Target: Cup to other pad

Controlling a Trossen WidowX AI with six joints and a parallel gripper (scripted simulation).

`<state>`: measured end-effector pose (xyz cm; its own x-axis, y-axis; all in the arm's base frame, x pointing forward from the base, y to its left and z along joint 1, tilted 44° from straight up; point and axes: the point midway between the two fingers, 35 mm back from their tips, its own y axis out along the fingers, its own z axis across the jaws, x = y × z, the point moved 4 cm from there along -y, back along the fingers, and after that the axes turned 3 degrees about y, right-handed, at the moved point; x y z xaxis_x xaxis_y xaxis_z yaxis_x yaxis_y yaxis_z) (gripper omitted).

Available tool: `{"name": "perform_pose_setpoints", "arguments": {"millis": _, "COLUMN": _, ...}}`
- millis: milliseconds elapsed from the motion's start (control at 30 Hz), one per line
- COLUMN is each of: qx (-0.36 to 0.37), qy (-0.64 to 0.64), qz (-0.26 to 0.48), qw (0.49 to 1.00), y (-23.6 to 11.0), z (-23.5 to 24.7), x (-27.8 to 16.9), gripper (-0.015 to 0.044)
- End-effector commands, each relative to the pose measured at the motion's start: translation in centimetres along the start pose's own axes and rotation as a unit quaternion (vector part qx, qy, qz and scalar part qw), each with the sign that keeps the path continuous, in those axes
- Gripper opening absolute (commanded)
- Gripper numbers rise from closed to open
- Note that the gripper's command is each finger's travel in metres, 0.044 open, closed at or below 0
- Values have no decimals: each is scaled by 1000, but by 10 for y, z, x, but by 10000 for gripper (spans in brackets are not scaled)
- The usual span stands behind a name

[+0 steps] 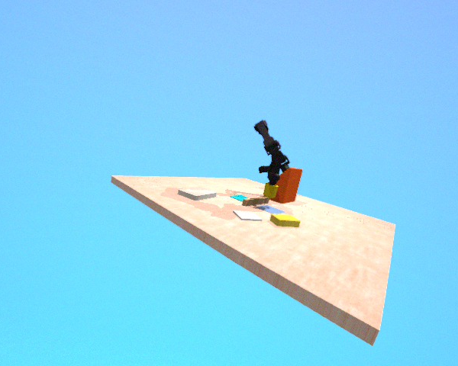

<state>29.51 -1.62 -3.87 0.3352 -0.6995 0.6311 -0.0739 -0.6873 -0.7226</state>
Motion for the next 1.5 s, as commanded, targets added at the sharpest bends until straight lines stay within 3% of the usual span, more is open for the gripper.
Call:
{"name": "perform_pose_setpoints", "arguments": {"millis": 0, "qx": -2, "qy": -3, "qz": -2, "qw": 1000, "y": 0, "z": -6, "x": 10, "gripper": 0}}
{"name": "perform_pose_setpoints", "arguments": {"millis": 1467, "qx": -3, "qy": -2, "qz": -4, "qw": 1000, "y": -4, "z": -50, "x": 104, "gripper": 0}}
